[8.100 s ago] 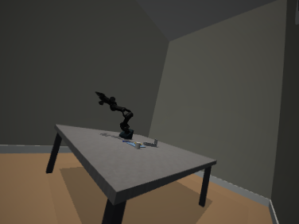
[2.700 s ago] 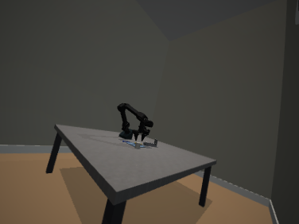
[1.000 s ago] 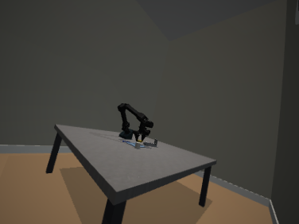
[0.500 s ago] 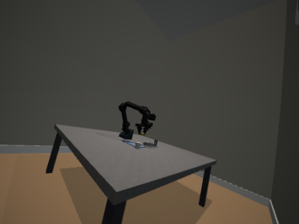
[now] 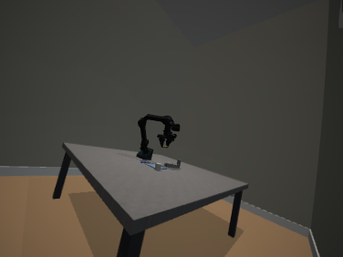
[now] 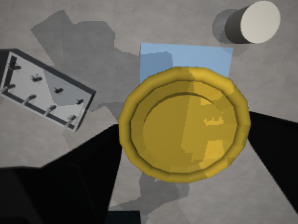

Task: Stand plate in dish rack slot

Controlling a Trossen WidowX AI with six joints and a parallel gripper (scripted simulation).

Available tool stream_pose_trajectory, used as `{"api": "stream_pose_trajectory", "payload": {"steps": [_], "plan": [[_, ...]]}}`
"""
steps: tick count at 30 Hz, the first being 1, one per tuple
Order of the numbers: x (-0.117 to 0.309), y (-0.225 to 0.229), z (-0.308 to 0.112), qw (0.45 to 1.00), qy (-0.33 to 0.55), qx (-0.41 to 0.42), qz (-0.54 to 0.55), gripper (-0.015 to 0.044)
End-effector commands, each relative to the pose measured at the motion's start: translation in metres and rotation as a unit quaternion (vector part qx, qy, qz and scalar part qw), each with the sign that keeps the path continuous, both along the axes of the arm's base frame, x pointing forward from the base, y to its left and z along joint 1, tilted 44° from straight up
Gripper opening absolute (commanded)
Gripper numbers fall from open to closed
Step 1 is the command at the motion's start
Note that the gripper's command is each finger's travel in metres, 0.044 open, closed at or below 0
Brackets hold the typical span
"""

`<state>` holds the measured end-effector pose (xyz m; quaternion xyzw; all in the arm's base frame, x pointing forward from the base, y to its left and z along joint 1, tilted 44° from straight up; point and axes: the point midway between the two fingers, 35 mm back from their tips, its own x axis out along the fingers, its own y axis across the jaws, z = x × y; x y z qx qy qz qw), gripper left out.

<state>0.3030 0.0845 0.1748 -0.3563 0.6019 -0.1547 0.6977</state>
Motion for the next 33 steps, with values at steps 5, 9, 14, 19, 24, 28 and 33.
{"api": "stream_pose_trajectory", "payload": {"steps": [5, 9, 14, 19, 24, 28, 33], "plan": [[-0.009, 0.015, -0.003, 0.999, -0.022, 0.012, -0.031, 0.0], [-0.023, 0.029, -0.019, 0.994, -0.059, 0.028, -0.084, 0.0], [-0.042, 0.043, -0.036, 0.982, -0.107, 0.042, -0.15, 0.0], [-0.062, 0.054, -0.052, 0.963, -0.156, 0.052, -0.215, 0.0], [-0.072, 0.059, -0.06, 0.95, -0.181, 0.055, -0.247, 0.0], [-0.072, 0.059, -0.06, 0.95, -0.181, 0.055, -0.247, 0.0], [-0.072, 0.055, -0.072, 0.956, -0.141, 0.069, -0.246, 0.0]]}}
